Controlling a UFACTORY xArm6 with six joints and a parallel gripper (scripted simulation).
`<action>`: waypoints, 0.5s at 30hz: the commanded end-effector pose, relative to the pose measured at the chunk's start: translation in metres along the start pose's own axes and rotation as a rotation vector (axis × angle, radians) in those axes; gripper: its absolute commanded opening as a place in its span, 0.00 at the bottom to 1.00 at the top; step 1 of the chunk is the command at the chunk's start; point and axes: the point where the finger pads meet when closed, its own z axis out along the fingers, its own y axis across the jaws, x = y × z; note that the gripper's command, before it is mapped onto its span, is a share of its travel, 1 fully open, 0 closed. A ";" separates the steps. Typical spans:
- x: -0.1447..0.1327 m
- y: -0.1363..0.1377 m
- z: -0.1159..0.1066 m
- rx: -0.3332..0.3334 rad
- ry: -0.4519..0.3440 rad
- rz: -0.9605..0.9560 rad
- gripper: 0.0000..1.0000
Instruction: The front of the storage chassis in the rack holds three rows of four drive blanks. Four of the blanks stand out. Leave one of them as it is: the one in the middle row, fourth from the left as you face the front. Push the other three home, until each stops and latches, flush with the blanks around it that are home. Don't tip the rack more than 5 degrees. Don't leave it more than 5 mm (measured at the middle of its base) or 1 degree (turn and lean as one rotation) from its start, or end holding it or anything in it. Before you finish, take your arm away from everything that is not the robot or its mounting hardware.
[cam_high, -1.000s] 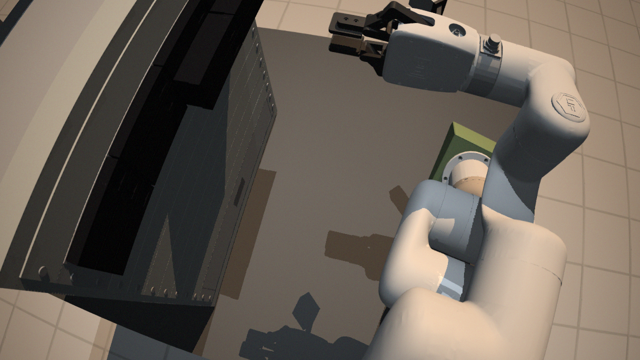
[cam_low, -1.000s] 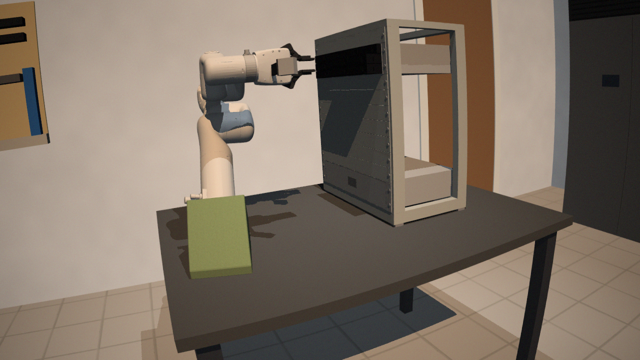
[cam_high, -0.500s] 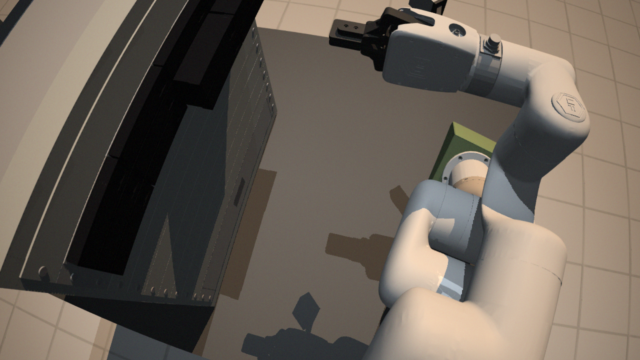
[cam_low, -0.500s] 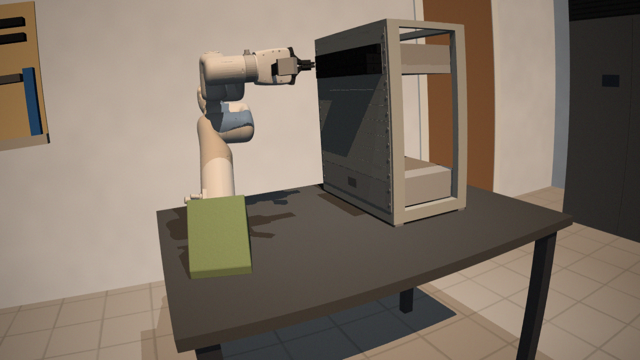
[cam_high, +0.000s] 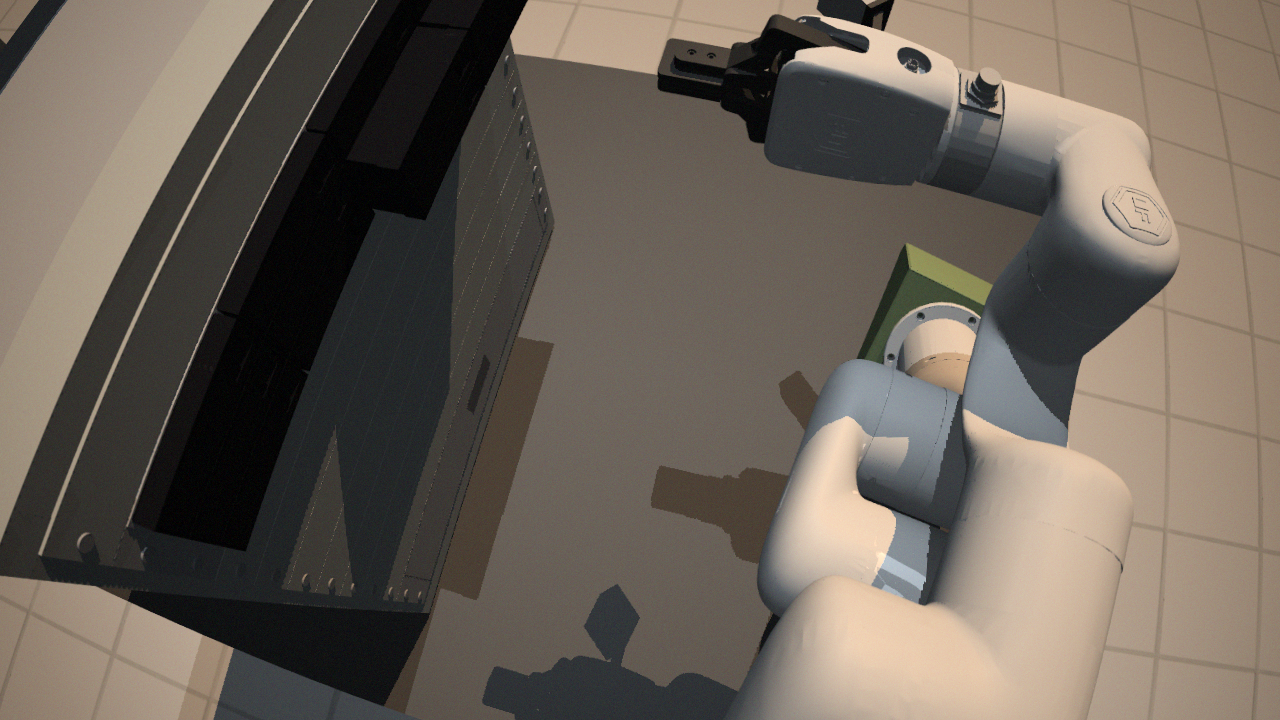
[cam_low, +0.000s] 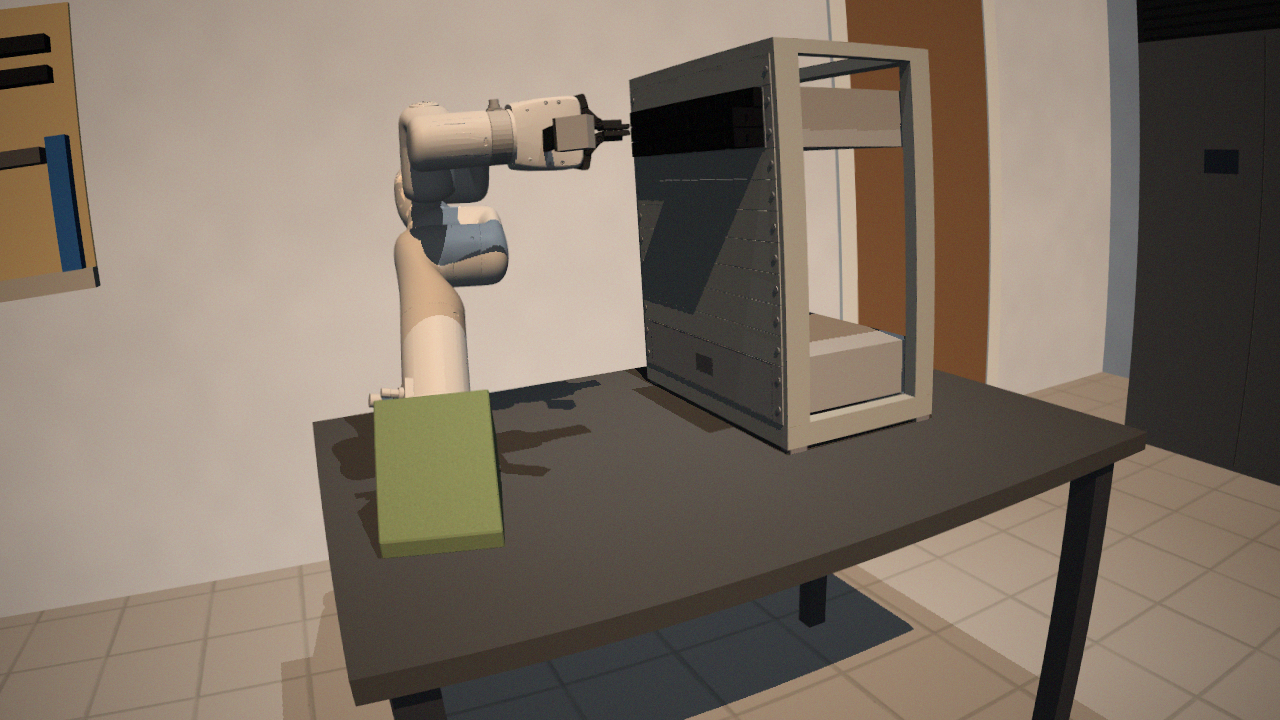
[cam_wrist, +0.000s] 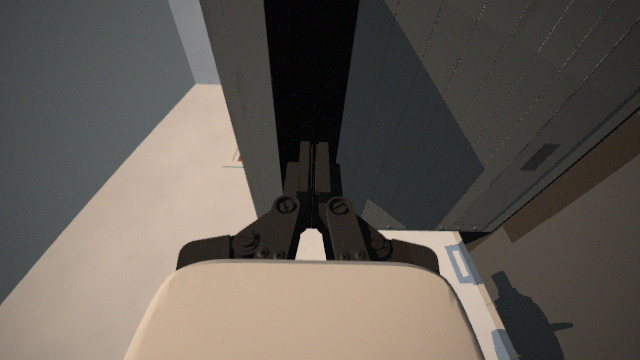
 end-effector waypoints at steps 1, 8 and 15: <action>-0.005 0.000 0.004 0.000 0.000 -0.003 0.00; -0.021 0.005 0.018 0.000 0.000 -0.003 0.00; -0.053 0.014 0.045 0.000 0.000 -0.003 0.00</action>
